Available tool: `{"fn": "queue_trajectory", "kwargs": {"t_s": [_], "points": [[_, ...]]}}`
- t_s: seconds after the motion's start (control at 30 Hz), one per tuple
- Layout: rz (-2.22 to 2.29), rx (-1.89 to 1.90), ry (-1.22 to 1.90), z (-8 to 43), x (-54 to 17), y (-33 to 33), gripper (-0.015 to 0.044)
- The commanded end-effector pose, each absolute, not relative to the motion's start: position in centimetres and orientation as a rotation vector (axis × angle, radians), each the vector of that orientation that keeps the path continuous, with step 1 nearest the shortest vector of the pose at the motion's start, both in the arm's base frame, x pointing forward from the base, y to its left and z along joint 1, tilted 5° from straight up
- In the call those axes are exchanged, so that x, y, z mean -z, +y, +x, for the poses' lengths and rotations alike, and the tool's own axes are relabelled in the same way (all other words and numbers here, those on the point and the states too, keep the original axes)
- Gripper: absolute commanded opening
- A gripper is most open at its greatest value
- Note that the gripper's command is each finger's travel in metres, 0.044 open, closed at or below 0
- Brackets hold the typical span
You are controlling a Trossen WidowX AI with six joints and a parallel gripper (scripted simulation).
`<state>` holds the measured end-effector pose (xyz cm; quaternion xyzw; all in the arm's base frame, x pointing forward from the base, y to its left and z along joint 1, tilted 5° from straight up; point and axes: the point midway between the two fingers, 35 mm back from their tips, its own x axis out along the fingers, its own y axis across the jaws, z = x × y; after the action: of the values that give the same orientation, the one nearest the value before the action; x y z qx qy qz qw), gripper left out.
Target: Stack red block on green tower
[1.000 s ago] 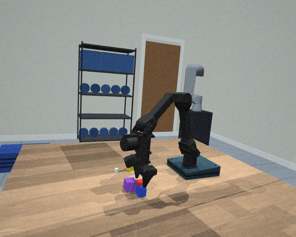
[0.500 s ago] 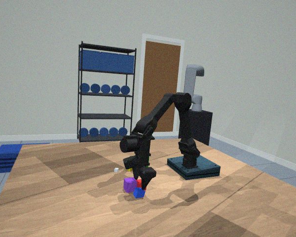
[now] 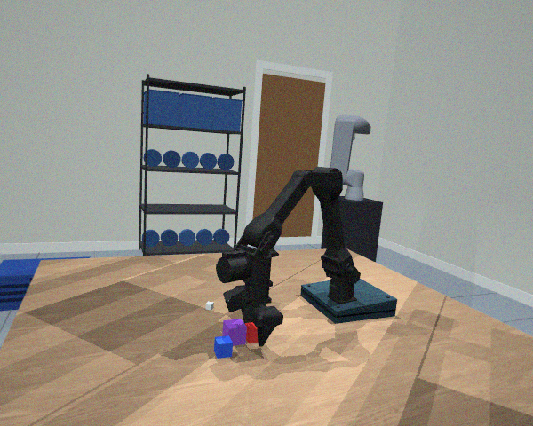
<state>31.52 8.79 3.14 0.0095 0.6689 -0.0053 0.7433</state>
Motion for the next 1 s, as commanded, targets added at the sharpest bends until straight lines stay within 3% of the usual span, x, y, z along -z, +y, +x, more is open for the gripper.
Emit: {"fn": "queue_trajectory", "kwargs": {"t_s": [0.0,0.13,0.5,0.73,0.87,0.97], "points": [[0.015,0.012,1.465,31.5,-3.1,8.7,0.044],[0.015,0.012,1.465,31.5,-3.1,8.7,0.044],[0.015,0.012,1.465,31.5,-3.1,8.7,0.0151],[0.015,0.012,1.465,31.5,-3.1,8.7,0.0105],[0.015,0.012,1.464,31.4,-4.3,8.8,0.0],[0.015,0.012,1.464,31.2,-6.1,8.8,0.0]]}}
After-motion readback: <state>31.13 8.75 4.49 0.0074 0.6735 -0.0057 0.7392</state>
